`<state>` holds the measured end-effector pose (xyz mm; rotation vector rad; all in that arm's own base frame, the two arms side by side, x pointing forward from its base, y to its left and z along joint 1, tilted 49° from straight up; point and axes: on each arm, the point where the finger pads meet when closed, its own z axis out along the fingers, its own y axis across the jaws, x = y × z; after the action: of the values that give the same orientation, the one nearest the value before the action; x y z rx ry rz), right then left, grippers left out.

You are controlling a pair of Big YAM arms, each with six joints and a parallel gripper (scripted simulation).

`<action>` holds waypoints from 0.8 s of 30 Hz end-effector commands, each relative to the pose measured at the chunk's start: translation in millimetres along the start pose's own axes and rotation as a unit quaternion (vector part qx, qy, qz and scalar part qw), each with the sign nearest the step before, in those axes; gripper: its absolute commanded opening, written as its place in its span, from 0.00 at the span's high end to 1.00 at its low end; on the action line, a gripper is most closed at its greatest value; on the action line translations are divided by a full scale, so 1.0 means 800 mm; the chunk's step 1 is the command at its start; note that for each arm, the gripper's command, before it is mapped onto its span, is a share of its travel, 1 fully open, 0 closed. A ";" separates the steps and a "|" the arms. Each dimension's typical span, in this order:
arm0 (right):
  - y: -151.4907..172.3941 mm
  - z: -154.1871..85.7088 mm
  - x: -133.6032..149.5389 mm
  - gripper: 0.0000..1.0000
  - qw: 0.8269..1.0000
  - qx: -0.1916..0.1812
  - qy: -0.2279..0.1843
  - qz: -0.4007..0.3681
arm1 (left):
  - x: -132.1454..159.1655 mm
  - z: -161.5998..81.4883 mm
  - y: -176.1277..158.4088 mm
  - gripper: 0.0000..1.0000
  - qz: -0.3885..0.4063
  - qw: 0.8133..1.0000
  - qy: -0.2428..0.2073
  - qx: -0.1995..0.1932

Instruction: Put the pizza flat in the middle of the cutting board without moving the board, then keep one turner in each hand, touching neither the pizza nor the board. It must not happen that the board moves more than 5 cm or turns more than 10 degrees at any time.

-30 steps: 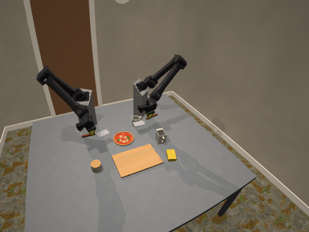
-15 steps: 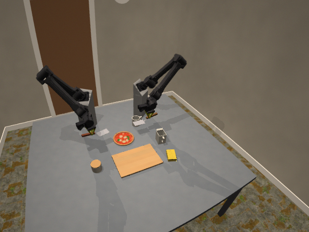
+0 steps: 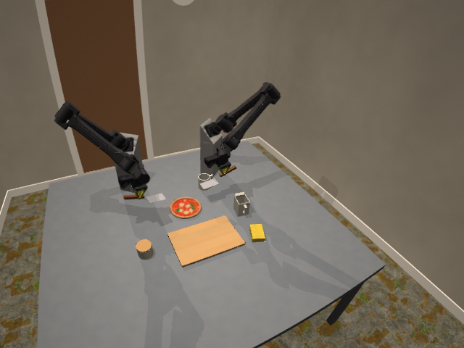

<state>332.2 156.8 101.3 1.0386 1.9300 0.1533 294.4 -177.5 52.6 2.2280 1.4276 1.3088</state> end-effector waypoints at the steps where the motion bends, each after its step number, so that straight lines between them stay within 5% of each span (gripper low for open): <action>1: 0.009 -0.010 0.012 0.94 0.999 -0.001 -0.008 0.045 | -0.013 -0.014 0.009 0.94 -0.036 0.999 0.008 0.000; 10: 0.008 -0.027 0.020 0.94 0.995 0.004 -0.057 0.079 | -0.014 -0.032 0.009 0.94 -0.045 0.997 0.066 0.001; 21: 0.008 -0.029 0.009 0.94 0.996 0.003 -0.061 0.067 | -0.005 -0.030 0.017 0.94 -0.034 0.997 0.062 -0.001; 24: -0.003 -0.006 0.015 0.94 0.997 0.015 -0.064 0.046 | -0.005 -0.007 -0.002 0.94 -0.005 0.998 0.069 0.012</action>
<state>318.0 168.8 102.2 1.1427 1.7665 0.1339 282.9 -186.1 60.7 2.1503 1.5126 1.4668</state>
